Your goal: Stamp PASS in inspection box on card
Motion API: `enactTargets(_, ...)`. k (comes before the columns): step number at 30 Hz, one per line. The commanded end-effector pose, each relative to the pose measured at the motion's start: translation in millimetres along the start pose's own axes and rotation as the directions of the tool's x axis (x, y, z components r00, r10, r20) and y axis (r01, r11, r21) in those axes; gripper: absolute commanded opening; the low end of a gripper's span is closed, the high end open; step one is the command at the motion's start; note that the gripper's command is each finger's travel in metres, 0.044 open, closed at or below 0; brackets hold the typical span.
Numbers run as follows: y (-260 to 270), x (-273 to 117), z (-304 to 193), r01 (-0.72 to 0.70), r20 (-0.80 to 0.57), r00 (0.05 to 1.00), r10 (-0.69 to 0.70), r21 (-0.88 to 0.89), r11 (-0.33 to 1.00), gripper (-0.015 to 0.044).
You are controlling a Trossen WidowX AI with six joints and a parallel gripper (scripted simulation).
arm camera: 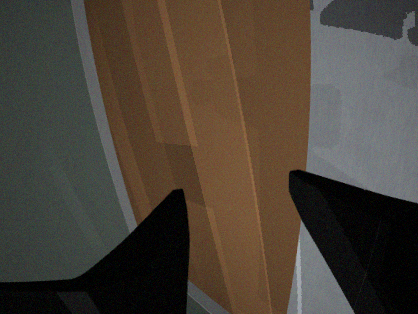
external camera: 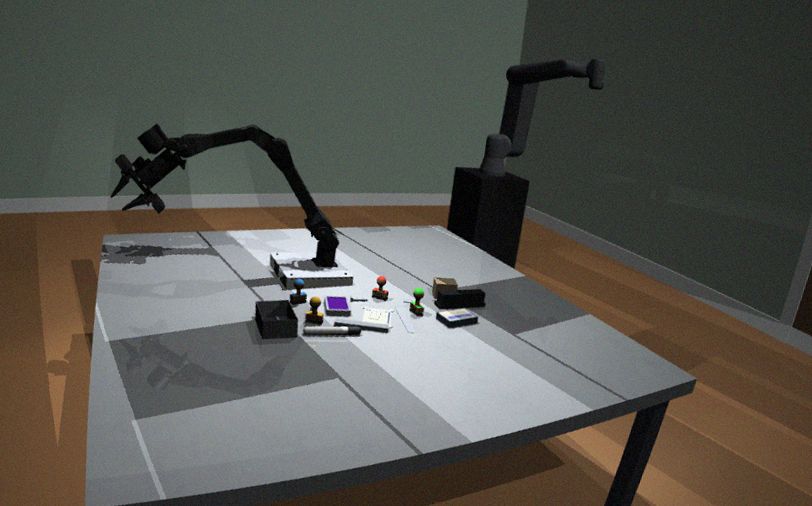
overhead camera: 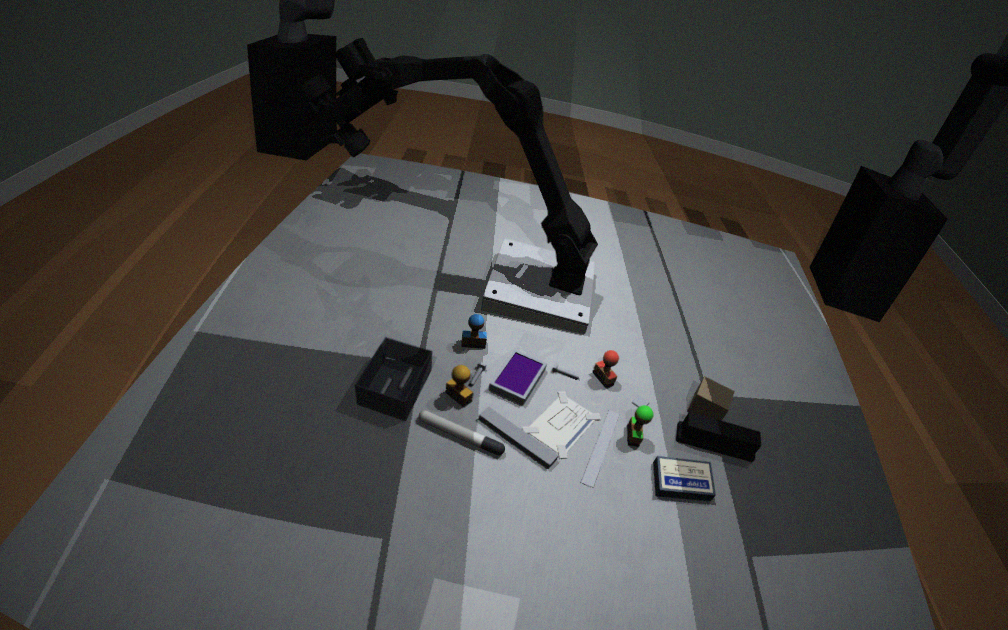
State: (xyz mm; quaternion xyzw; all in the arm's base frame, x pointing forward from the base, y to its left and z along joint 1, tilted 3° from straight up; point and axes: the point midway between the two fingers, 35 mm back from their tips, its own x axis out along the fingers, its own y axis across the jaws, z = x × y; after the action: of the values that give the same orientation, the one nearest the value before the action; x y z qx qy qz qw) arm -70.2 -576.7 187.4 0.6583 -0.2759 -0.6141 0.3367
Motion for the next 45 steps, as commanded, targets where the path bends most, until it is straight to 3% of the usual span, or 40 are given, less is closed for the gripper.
enactTargets(1, -5.1, 4.1, -71.9, 0.041, -0.088, 0.995, -0.052, -0.129, 0.991, 0.0221)
enactTargets(13, -51.8, -30.5, -288.2, 0.035, -0.301, 0.926, -0.226, -0.53, 0.847, 0.0221)
enactTargets(25, -150.5, -134.4, -457.3, -0.156, -0.417, 0.799, -0.434, -0.84, 0.52, 0.0221)
enactTargets(36, -248.3, -239.3, -518.6, -0.391, -0.401, 0.684, -0.609, -0.907, 0.158, 0.0221)
enactTargets(45, -360.2, -357.5, -532.4, -0.649, -0.286, 0.589, -0.756, -0.725, -0.231, 0.0221)
